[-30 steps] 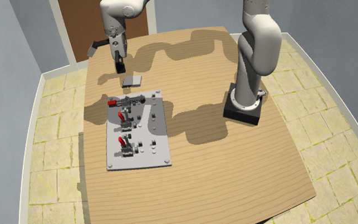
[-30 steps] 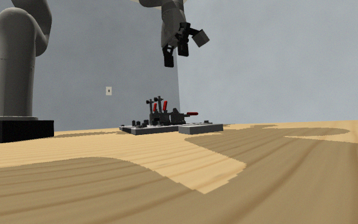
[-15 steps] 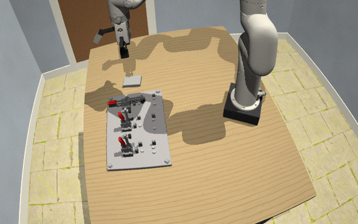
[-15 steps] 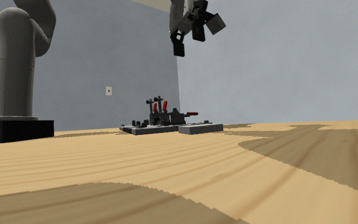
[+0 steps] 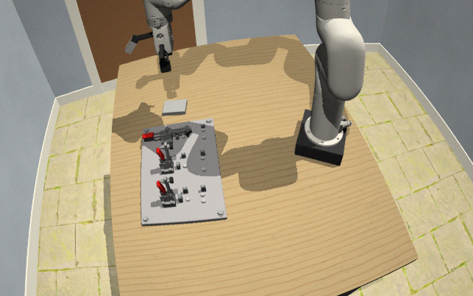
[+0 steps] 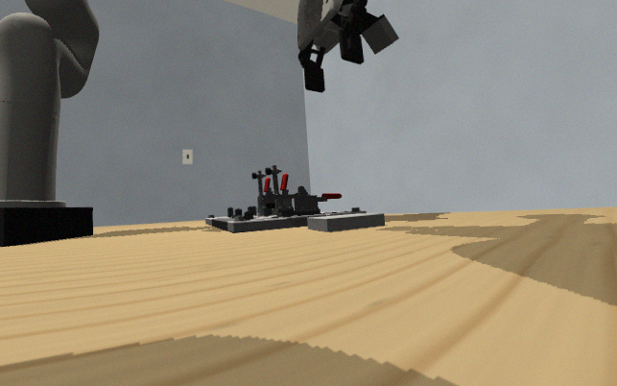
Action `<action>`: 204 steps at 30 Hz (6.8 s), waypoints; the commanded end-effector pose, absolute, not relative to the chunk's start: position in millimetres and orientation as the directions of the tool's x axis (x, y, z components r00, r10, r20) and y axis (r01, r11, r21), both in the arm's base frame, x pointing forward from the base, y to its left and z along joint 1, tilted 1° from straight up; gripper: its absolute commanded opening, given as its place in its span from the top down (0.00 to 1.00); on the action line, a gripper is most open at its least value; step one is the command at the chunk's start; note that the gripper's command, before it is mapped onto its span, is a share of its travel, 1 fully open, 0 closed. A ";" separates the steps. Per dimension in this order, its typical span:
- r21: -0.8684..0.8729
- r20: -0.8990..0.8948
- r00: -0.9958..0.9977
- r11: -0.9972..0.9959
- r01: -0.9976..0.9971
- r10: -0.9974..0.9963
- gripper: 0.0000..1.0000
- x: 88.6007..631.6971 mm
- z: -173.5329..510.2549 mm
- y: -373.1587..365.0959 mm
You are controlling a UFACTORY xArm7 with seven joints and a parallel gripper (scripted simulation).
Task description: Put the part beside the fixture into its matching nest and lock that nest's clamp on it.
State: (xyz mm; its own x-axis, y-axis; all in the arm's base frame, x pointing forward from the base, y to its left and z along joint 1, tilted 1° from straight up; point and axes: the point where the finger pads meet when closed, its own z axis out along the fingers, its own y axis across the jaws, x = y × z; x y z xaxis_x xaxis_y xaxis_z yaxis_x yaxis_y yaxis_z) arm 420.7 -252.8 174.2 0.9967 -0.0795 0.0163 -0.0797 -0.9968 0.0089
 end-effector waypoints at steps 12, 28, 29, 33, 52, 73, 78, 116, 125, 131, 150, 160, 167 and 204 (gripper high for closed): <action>0.011 0.021 0.996 -0.997 -0.082 -0.081 0.00 421.6 176.1 -254.0; 0.008 0.022 0.979 -0.979 -0.204 -0.203 0.00 421.7 176.1 -254.1; 0.008 0.022 0.979 -0.979 -0.204 -0.203 0.00 421.8 176.1 -254.1; 0.008 0.022 0.979 -0.979 -0.204 -0.203 0.00 422.0 176.1 -254.2; 0.008 0.022 0.979 -0.979 -0.204 -0.203 0.00 422.8 176.2 -254.8; 0.008 0.022 0.979 -0.979 -0.204 -0.203 0.00 422.8 174.8 -254.8; 0.008 0.022 0.979 -0.979 -0.204 -0.203 0.00 422.9 169.1 -254.9; 0.008 0.022 0.979 -0.979 -0.204 -0.203 0.00 425.7 29.8 -256.6; 0.008 0.022 0.979 -0.979 -0.204 -0.203 0.00 426.0 15.4 -256.8; 0.008 0.022 0.979 -0.979 -0.204 -0.203 0.00 426.0 12.3 -256.8; 0.008 0.022 0.979 -0.979 -0.204 -0.203 0.00 426.0 12.0 -256.8; 0.008 0.022 0.979 -0.979 -0.204 -0.203 0.00 426.3 4.7 -256.9; 0.008 0.022 0.979 -0.979 -0.204 -0.203 0.00 426.6 -7.3 -257.2; 0.008 0.022 0.979 -0.979 -0.204 -0.203 1.00 426.9 -16.2 -257.3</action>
